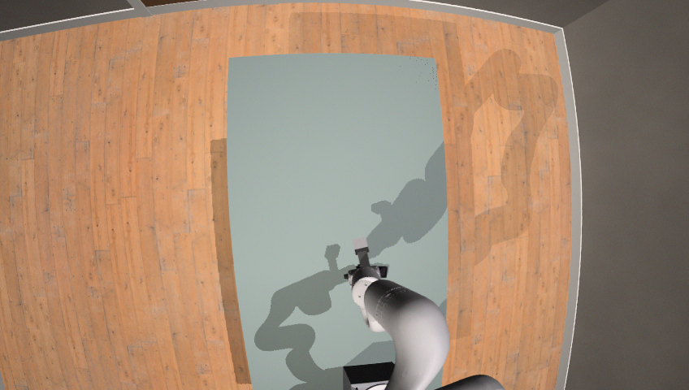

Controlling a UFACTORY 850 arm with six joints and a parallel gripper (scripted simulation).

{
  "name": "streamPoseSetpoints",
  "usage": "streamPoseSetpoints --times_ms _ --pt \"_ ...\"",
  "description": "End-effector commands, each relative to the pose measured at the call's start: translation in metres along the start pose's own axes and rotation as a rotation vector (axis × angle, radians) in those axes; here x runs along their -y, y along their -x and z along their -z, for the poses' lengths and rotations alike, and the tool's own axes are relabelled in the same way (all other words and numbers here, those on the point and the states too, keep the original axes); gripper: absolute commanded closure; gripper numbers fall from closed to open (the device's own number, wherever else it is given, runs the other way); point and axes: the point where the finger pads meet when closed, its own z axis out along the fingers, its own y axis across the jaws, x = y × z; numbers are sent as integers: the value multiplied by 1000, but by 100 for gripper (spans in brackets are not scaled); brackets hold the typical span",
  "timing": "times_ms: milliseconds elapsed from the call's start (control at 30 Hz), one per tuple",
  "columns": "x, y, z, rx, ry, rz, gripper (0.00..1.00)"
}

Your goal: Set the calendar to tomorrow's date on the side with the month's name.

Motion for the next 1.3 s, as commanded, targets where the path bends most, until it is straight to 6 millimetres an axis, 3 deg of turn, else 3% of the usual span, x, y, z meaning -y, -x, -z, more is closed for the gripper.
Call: streamPoseSetpoints --times_ms 0,1267 --pt "1 3 1 114 13 7 73" --pt "35 14 7 253 -132 19 73"
